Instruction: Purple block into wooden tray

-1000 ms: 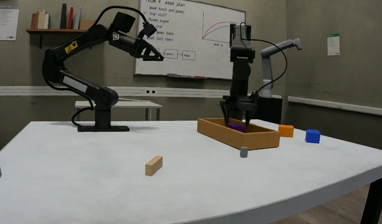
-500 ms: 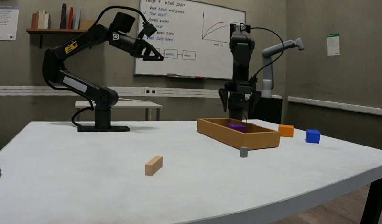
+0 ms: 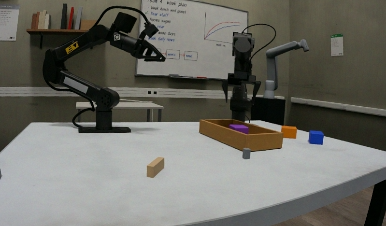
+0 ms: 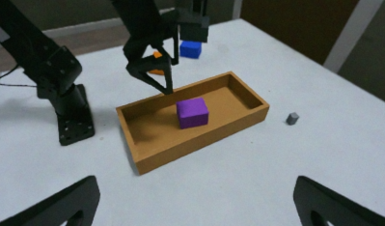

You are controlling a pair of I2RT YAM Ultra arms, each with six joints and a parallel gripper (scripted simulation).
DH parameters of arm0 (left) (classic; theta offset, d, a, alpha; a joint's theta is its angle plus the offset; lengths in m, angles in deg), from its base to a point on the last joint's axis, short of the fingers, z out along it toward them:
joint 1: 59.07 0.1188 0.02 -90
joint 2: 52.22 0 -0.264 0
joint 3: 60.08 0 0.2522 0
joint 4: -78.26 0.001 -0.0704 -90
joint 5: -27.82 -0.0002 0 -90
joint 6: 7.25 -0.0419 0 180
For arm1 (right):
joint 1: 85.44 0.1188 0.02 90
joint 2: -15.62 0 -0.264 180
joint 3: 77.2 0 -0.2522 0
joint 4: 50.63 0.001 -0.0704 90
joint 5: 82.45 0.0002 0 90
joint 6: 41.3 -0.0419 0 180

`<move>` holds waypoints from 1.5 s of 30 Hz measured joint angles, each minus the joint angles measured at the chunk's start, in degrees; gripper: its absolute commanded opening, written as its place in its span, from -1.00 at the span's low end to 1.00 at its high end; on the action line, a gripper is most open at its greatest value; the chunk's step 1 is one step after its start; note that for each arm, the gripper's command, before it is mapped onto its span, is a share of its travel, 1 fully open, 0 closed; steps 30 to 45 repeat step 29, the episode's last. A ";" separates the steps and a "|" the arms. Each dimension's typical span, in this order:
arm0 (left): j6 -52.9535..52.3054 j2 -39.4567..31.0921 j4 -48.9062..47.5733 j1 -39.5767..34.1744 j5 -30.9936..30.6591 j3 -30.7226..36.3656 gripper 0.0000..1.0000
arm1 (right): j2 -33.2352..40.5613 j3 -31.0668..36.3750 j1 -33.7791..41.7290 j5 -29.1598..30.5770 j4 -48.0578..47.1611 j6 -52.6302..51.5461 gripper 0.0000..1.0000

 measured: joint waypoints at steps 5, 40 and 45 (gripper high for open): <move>-1.05 -2.08 -0.46 0.00 -0.17 1.25 1.00 | 0.00 0.00 0.00 0.00 0.00 0.00 1.00; -1.42 -2.36 -0.98 0.00 -0.33 1.22 1.00 | 0.00 0.00 0.00 0.00 0.00 0.00 1.00; -1.42 -2.36 -0.98 0.00 -0.33 1.22 1.00 | 0.00 0.00 0.00 0.00 0.00 0.00 1.00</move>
